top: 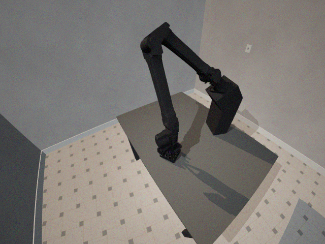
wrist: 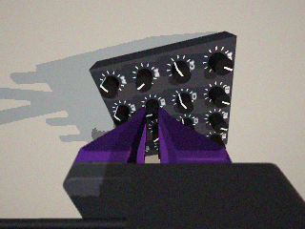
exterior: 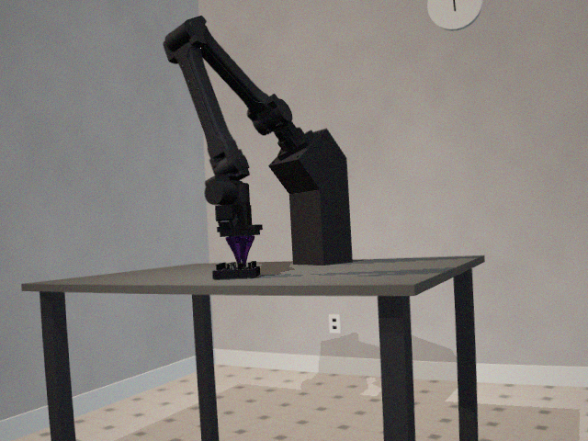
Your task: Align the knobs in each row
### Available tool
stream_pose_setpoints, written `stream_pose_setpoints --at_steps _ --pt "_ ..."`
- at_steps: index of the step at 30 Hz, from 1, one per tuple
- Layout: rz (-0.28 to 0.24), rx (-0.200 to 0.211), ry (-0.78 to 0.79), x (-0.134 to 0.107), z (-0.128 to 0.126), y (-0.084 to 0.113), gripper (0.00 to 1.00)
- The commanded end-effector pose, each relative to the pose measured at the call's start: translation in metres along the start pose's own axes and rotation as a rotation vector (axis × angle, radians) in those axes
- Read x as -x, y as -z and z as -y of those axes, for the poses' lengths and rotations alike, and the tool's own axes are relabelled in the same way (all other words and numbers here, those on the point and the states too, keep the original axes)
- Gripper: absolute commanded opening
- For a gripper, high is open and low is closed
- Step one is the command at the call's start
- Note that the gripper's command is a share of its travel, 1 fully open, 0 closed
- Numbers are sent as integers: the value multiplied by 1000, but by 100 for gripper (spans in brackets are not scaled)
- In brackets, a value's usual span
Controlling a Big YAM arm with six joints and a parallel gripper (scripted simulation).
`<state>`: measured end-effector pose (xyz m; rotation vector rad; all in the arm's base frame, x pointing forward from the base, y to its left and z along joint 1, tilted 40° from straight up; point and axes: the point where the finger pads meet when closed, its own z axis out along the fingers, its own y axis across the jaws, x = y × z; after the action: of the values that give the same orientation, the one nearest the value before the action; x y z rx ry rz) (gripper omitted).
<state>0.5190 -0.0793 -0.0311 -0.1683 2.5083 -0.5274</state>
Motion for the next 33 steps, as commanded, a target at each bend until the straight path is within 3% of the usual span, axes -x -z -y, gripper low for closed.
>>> stream_pose_setpoints --at_steps 1,33 --pt "7 -4 -4 0 4 -5 8" --pt "5 -4 15 0 4 -5 8"
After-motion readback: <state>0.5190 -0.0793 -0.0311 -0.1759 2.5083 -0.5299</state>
